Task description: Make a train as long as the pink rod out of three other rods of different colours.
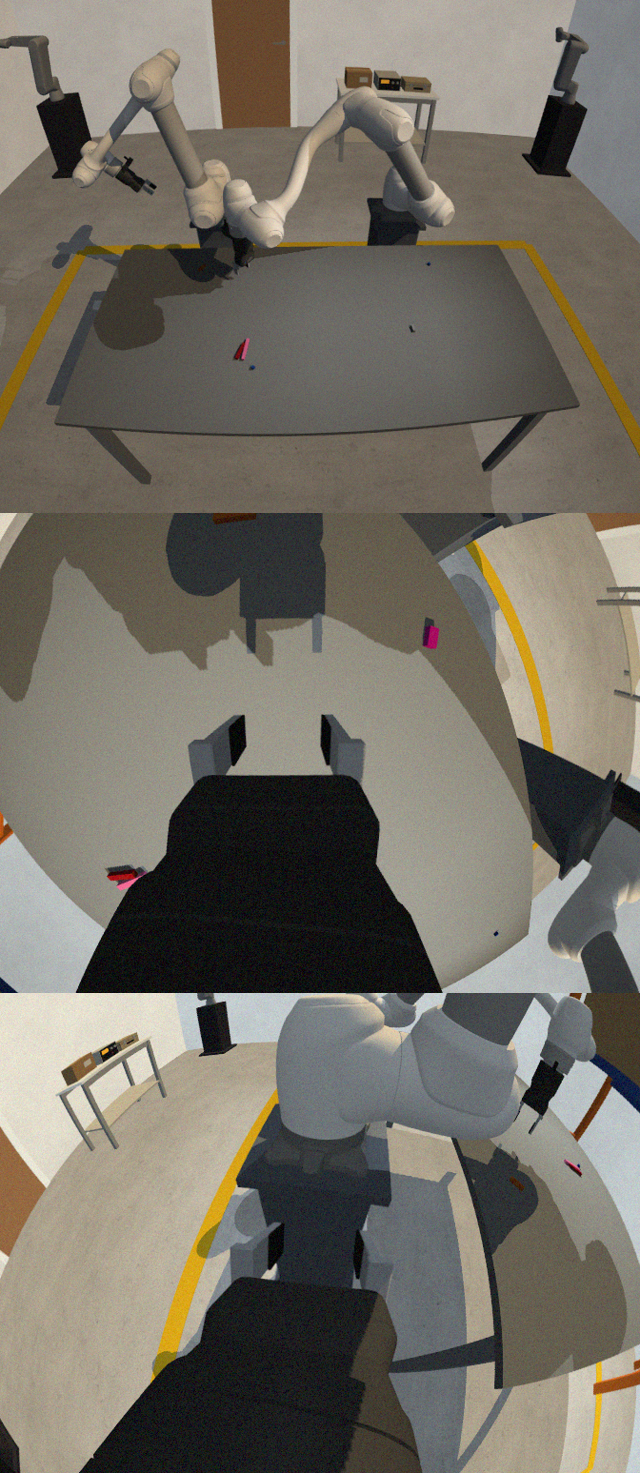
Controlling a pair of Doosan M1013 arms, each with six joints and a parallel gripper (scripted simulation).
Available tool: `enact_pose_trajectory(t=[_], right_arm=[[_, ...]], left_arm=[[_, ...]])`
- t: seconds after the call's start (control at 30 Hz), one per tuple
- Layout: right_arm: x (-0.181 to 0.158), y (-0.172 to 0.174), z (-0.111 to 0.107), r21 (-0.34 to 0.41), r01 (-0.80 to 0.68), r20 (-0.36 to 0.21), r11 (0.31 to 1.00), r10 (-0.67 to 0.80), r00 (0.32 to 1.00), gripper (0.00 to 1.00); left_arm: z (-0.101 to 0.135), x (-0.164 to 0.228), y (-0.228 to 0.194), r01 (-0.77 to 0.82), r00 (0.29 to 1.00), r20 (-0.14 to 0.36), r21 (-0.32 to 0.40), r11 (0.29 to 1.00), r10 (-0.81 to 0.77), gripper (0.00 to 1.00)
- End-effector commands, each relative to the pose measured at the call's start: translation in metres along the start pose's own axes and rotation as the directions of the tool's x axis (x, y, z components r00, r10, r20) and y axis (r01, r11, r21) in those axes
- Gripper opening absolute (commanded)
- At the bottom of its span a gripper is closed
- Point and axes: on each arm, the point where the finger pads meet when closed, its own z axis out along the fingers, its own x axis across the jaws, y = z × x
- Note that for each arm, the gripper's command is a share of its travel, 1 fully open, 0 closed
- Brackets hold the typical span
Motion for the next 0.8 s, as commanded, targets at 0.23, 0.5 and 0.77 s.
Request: enact_pose_trajectory(t=[0.23,0.5,0.77], right_arm=[[0.0,0.0,0.0,-0.001,0.0,0.0,1.0,0.0,1.0,1.0],[0.0,0.0,0.0,-0.001,0.0,0.0,1.0,0.0,1.0,1.0],[0.0,0.0,0.0,-0.001,0.0,0.0,1.0,0.0,1.0,1.0]], left_arm=[[-0.002,-0.015,0.058,0.404,0.915,0.006,-0.003,0.915,-0.404,1.0],[-0.003,-0.022,0.108,0.68,0.733,0.007,-0.001,0.733,-0.68,1.0],[-0.003,-0.024,0.153,0.862,0.506,0.007,0.001,0.506,-0.862,1.0]])
